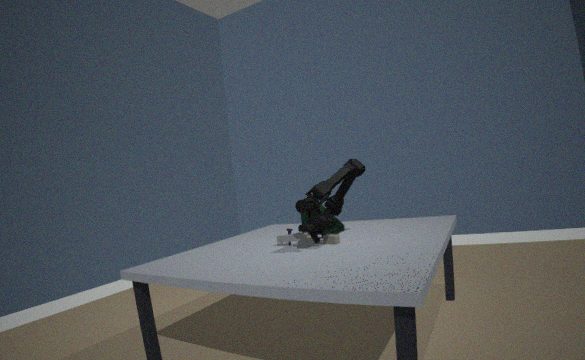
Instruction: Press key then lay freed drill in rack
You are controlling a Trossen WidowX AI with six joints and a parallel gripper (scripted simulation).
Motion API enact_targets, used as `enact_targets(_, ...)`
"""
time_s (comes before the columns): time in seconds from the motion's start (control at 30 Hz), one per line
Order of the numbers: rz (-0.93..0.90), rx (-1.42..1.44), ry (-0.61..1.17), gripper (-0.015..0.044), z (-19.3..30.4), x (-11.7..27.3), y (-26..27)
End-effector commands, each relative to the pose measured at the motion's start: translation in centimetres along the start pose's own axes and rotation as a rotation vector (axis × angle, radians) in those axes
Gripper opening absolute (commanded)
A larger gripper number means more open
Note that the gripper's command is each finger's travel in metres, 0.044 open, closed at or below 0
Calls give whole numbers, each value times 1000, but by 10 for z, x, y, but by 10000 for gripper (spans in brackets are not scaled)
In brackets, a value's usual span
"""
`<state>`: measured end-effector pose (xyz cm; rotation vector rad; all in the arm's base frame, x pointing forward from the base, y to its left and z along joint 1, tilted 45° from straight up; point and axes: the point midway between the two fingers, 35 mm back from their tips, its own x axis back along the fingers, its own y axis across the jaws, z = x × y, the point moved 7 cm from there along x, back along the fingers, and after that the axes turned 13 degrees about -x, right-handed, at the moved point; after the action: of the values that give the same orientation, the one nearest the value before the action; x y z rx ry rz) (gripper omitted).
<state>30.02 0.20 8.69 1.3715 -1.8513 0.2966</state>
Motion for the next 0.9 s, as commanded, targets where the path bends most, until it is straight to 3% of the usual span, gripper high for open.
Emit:
enact_targets(0.0, 0, 2, 2, 0, 0, 2, 1)
enact_targets(0.87, 0, 2, 1, 0, -31, 5, 7)
